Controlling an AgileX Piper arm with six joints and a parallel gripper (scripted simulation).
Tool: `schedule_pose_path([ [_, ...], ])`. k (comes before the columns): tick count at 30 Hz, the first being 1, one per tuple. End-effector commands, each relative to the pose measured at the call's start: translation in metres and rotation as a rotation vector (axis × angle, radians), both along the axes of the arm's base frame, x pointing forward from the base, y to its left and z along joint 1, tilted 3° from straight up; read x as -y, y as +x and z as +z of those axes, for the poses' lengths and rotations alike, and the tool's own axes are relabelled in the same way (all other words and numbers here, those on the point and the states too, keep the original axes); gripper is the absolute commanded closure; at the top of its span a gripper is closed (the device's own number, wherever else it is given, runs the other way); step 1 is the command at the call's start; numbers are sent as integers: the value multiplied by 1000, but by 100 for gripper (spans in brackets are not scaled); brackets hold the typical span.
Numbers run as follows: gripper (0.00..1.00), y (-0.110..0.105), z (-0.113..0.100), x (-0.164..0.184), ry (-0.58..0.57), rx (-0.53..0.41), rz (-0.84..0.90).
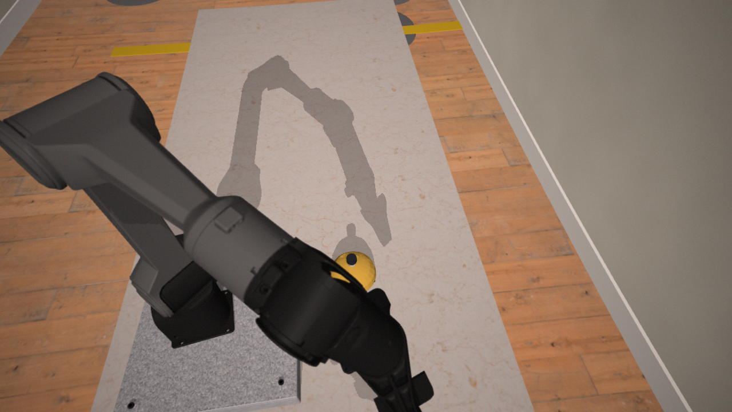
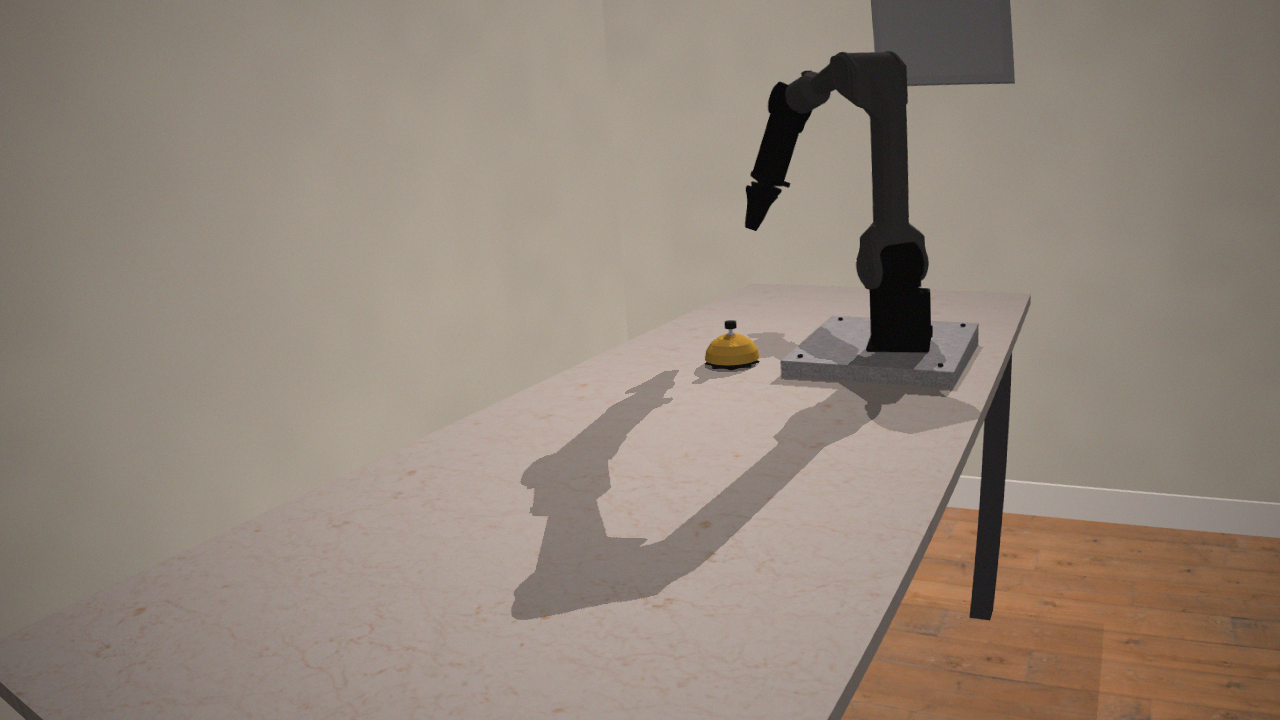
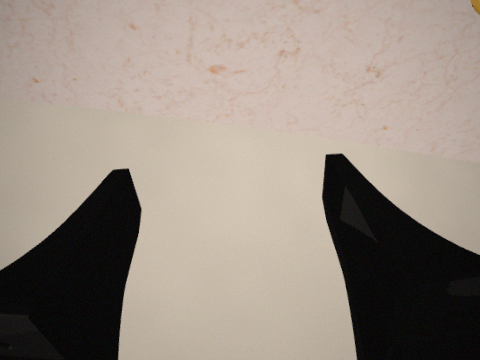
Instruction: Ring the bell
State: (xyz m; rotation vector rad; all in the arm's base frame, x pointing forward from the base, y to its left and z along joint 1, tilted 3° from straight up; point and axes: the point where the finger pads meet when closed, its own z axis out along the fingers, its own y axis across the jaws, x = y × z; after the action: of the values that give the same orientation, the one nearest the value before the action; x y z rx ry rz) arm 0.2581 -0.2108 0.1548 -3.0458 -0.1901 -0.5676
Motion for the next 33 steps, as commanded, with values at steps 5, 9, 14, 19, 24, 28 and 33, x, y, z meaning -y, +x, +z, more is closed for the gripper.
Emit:
schedule_pose_path([
  [5, 0, 0, 0, 0, -1, 1, 0],
  [9, 0, 0, 0, 0, -1, 1, 0],
  [14, 0, 0, 0, 0, -1, 1, 0],
  [19, 0, 0, 0, 0, -2, 1, 2],
  [24, 0, 2, -1, -6, -19, -4, 64],
  [28, 0, 6, -3, -18, -58, -11, 210],
  [33, 0, 12, -7, -38, -123, -20, 462],
])
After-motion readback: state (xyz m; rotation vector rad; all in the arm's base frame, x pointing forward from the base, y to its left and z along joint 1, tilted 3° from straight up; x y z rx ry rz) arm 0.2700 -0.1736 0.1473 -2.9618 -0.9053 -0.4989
